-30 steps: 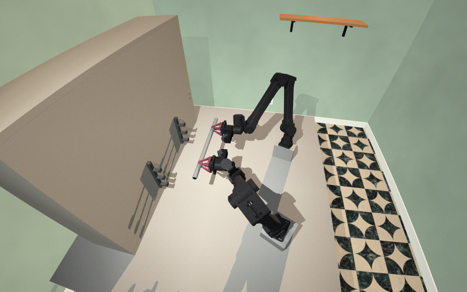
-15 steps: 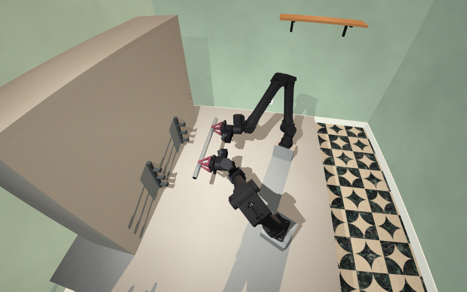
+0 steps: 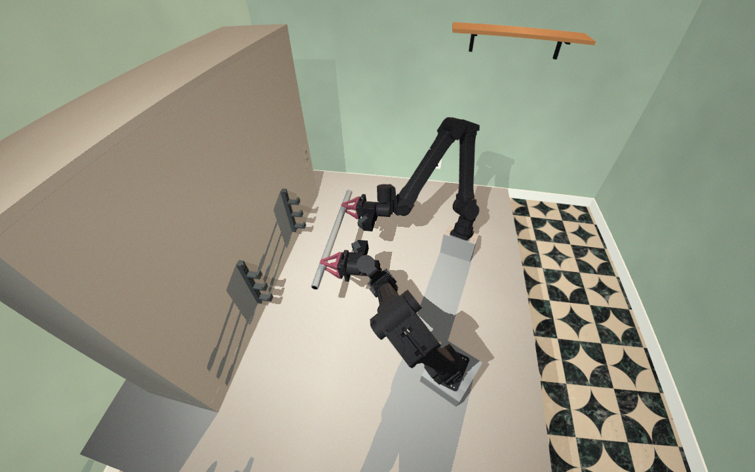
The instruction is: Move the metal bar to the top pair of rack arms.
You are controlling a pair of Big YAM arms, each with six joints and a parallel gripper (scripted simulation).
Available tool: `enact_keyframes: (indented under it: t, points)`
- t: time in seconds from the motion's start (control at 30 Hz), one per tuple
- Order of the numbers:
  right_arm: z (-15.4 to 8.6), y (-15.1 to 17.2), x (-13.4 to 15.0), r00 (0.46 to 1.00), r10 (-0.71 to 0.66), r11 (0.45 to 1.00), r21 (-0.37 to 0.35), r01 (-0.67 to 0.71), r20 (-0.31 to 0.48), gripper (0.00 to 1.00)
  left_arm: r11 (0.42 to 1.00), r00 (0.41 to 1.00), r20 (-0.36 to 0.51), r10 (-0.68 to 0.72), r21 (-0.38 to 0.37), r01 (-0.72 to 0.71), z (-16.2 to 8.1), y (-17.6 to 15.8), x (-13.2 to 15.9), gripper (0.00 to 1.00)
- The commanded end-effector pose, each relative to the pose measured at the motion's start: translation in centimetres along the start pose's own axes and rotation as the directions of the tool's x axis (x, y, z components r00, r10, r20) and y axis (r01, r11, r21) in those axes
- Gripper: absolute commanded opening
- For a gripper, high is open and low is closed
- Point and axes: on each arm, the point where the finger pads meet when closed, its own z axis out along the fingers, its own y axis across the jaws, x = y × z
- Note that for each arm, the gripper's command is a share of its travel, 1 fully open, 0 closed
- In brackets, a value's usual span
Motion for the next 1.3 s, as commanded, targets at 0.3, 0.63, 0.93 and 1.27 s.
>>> enact_keyframes:
  t: [0.3,0.63,0.93,1.27]
  points:
    - [0.38,-5.02,-0.80,0.999,0.032,0.996,0.088,-0.032,0.008,0.00,0.995,1.000,-0.017,-0.018,-0.100,0.016,0.87,6.63,-0.42,0.00]
    - [0.37,-4.98,-0.79,0.999,0.032,0.996,0.088,-0.032,0.008,0.00,0.995,1.000,-0.017,-0.018,-0.100,0.016,0.86,6.75,-0.43,0.00]
    - [0.35,-4.93,-0.78,0.999,0.032,0.996,0.088,-0.032,0.008,0.00,0.995,1.000,-0.017,-0.018,-0.100,0.016,0.86,6.85,-0.44,0.00]
    - [0.67,-4.91,-0.78,0.999,0.032,0.996,0.088,-0.032,0.008,0.00,0.995,1.000,-0.017,-0.018,-0.100,0.016,1.20,6.95,-0.45,0.00]
